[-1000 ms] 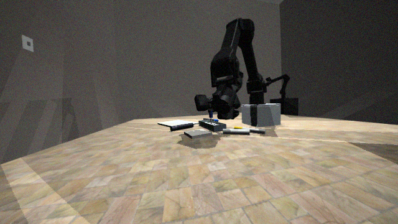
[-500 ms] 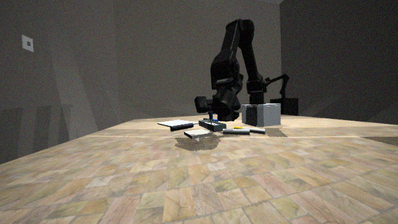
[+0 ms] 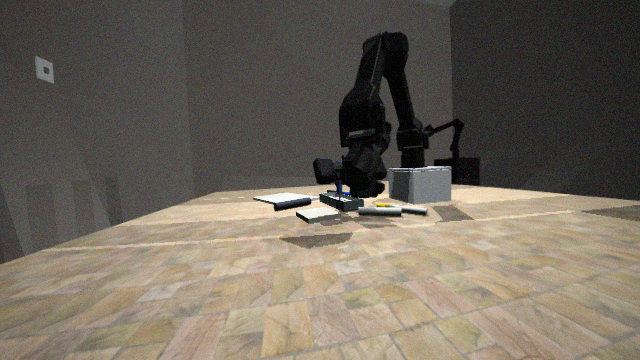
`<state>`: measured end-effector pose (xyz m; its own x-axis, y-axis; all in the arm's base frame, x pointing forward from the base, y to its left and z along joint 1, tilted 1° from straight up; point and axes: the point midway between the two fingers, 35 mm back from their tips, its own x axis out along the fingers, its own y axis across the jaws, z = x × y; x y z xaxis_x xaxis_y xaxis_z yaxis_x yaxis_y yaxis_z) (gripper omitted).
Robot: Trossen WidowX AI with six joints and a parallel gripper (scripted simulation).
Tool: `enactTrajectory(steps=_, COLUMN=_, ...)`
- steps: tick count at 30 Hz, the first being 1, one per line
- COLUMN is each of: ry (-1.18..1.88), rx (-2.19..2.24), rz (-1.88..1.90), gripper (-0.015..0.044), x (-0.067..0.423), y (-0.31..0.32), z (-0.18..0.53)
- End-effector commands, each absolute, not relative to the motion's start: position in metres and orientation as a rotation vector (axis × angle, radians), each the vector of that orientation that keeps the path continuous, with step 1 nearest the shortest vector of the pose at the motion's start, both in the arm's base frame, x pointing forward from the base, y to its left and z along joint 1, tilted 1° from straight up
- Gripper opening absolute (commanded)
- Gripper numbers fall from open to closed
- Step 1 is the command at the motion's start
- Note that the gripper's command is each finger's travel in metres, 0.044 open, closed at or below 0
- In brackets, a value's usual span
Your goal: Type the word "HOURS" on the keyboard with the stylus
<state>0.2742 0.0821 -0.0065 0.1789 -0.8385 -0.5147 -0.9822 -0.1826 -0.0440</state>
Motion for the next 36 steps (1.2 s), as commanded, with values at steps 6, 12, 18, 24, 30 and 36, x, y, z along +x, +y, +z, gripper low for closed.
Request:
enactTrajectory(steps=6, ry=1.722, rx=-2.101, rz=0.541, gripper=0.0081, x=0.274, y=0.082, z=-0.007)
enactTrajectory(steps=12, ry=1.722, rx=-2.101, rz=0.541, gripper=0.0081, x=0.274, y=0.082, z=-0.002)
enactTrajectory(steps=18, ry=1.722, rx=-2.101, rz=0.541, gripper=0.0081, x=0.273, y=0.081, z=0.028)
enactTrajectory(steps=24, ry=1.727, rx=-2.101, rz=0.543, gripper=0.0085, x=0.272, y=0.080, z=0.028)
enactTrajectory(steps=30, ry=1.727, rx=-2.101, rz=0.544, gripper=0.0025, x=0.272, y=0.079, z=0.028)
enactTrajectory(steps=36, ry=1.723, rx=-2.100, rz=0.549, gripper=0.0000, x=0.271, y=0.062, z=0.028)
